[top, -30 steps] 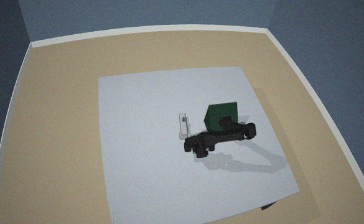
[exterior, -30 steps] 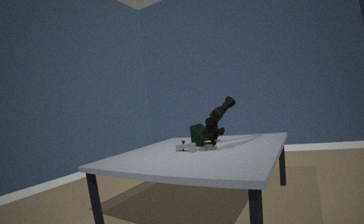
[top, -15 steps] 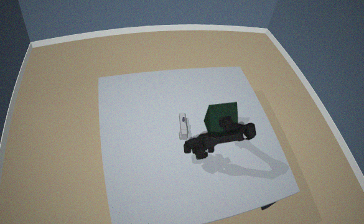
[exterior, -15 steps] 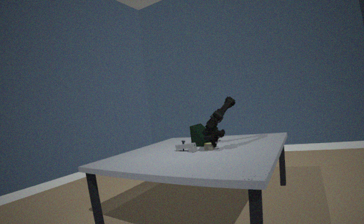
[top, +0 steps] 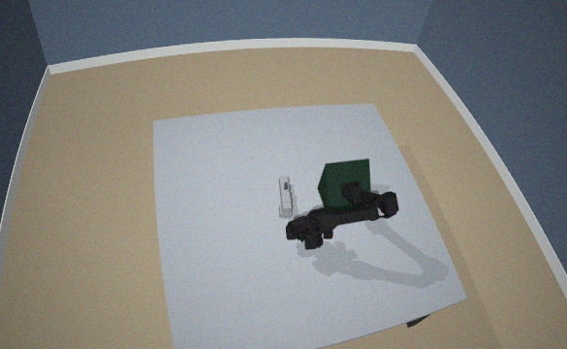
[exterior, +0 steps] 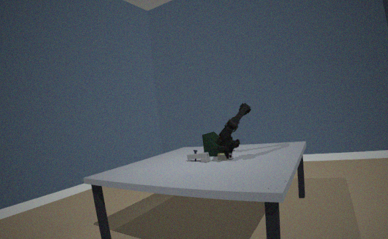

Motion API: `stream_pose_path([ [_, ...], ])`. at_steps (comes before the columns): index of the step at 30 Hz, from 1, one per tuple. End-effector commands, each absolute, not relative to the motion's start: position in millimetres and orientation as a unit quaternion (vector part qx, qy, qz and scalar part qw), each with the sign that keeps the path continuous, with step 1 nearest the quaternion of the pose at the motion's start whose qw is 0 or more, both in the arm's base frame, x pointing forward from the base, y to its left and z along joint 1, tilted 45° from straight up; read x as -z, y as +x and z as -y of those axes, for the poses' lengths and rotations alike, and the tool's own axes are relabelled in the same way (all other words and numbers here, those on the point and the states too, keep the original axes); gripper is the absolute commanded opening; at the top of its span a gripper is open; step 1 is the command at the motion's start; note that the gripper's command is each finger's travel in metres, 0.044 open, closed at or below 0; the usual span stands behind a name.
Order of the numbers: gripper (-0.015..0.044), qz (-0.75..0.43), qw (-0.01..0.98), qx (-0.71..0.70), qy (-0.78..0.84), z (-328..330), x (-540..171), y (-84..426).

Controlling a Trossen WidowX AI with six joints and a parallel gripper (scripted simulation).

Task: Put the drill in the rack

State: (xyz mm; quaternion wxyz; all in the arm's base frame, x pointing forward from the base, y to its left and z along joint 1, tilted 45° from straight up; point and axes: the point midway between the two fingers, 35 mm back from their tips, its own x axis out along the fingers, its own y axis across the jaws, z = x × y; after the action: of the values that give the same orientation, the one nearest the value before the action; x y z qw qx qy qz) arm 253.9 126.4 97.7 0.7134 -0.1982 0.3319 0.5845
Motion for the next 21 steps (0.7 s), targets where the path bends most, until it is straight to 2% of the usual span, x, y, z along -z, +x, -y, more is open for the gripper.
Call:
stream_pose_path([
  [1, 0.0236, -0.332, 0.713, -0.585, -0.198, -126.4, -98.0, 253.7],
  [9, 0.044, -0.332, 0.713, -0.585, -0.198, -124.6, -99.7, 253.6],
  [21, 0.044, -0.335, 0.712, -0.584, -0.199, -81.3, -141.0, 248.1],
])
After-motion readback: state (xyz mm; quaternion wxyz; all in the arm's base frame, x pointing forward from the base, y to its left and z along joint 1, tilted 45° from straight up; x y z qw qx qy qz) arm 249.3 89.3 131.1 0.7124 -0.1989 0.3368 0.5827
